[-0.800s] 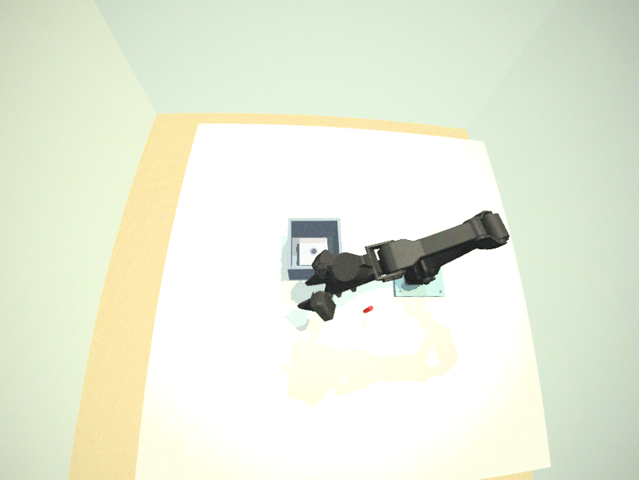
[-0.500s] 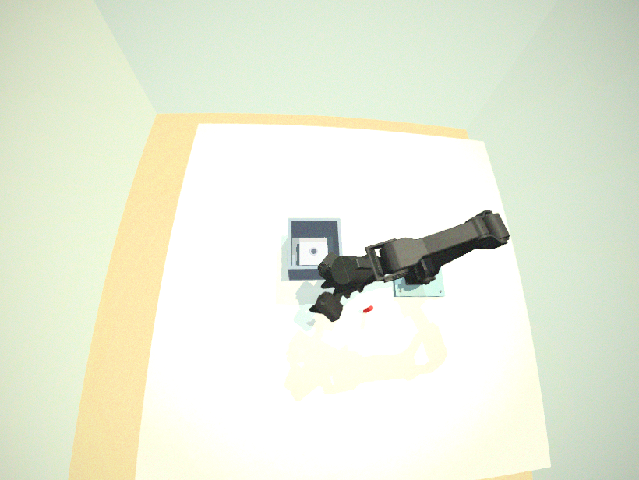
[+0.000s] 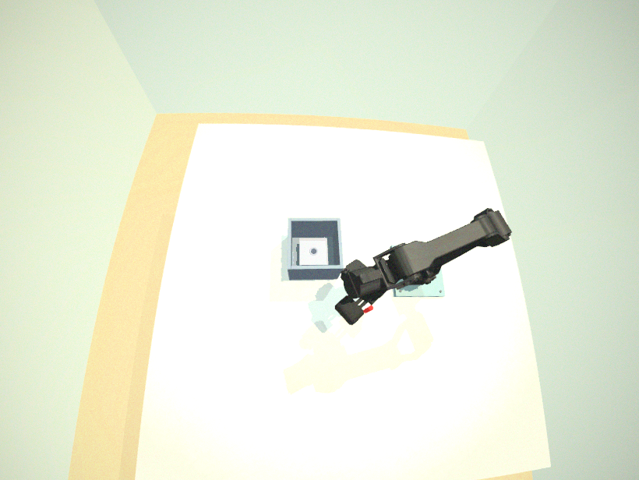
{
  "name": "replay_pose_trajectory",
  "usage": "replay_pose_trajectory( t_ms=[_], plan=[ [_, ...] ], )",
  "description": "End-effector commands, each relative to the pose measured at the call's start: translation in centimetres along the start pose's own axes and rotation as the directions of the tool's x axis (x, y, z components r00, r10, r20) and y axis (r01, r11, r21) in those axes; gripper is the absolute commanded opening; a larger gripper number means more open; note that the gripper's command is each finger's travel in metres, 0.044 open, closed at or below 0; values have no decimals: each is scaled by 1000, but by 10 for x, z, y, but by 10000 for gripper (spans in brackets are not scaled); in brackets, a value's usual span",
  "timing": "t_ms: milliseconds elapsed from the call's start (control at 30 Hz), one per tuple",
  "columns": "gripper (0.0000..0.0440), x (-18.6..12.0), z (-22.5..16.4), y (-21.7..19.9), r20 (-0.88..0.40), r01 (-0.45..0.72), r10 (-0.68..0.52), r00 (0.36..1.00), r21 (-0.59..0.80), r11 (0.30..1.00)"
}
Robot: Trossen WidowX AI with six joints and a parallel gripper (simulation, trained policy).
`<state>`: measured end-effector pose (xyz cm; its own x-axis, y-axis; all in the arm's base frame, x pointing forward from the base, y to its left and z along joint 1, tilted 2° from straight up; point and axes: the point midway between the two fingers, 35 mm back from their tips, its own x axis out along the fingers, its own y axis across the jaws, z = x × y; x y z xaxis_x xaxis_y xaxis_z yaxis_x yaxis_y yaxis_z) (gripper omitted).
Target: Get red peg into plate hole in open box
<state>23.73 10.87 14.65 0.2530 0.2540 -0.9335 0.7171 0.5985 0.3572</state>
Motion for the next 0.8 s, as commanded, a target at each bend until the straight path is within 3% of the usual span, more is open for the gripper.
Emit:
replay_pose_trajectory(
  t_ms=[0,367,767],
  plan=[
    [440,-1,-14,-13,-47,67,-64,997,72,995],
    [440,1,-42,-44,-118,262,-241,963,227,938],
    [440,25,-48,-63,-137,358,-331,934,305,883]
  ],
)
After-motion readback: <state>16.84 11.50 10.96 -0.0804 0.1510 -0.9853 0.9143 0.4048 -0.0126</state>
